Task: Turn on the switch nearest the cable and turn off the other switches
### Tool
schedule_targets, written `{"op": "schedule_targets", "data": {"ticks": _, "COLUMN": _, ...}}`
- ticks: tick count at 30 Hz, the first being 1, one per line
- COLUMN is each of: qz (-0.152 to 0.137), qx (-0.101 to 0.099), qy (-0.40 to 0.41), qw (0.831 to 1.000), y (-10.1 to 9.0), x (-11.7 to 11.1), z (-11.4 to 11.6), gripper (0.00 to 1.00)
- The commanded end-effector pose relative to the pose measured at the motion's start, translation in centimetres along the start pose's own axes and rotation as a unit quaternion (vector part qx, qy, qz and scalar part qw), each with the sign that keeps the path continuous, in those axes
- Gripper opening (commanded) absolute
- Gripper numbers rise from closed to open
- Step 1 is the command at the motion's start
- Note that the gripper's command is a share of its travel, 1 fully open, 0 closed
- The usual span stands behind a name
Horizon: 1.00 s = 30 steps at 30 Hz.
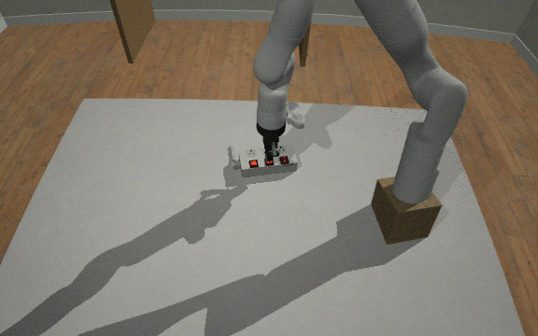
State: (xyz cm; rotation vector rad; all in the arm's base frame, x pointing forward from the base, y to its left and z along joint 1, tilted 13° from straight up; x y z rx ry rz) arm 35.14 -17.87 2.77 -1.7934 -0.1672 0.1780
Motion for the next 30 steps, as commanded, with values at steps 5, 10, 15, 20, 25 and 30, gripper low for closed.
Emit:
{"op": "schedule_targets", "data": {"ticks": 5, "qz": 0.003, "qx": 0.0, "qy": 0.002, "qw": 1.0, "y": 0.58, "x": -0.25, "z": -0.11, "gripper": 0.0}}
{"op": "schedule_targets", "data": {"ticks": 10, "qz": 0.003, "qx": 0.0, "qy": 0.002, "qw": 1.0, "y": 0.85, "x": -0.26, "z": -0.11, "gripper": 0.0}}
{"op": "schedule_targets", "data": {"ticks": 15, "qz": 0.003, "qx": 0.0, "qy": 0.002, "qw": 1.0, "y": 0.96, "x": -0.26, "z": -0.11, "gripper": 0.0}}
{"op": "schedule_targets", "data": {"ticks": 20, "qz": 0.003, "qx": 0.0, "qy": 0.002, "qw": 1.0, "y": 0.98, "x": -0.26, "z": -0.11, "gripper": 0.0}}
{"op": "schedule_targets", "data": {"ticks": 25, "qz": 0.003, "qx": 0.0, "qy": 0.002, "qw": 1.0, "y": 0.98, "x": -0.26, "z": -0.11, "gripper": 0.0}}
{"op": "schedule_targets", "data": {"ticks": 30, "qz": 0.003, "qx": 0.0, "qy": 0.002, "qw": 1.0, "y": 0.98, "x": -0.26, "z": -0.11, "gripper": 0.0}}
Point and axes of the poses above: the point where the finger pads meet when closed, its own y axis out along the fingers, its own z axis across the jaws, x = y × z, the point moved 1 cm from there along -y, back along the fingers, and after that the axes turned 8 degrees about -y, right-handed, at the moved point
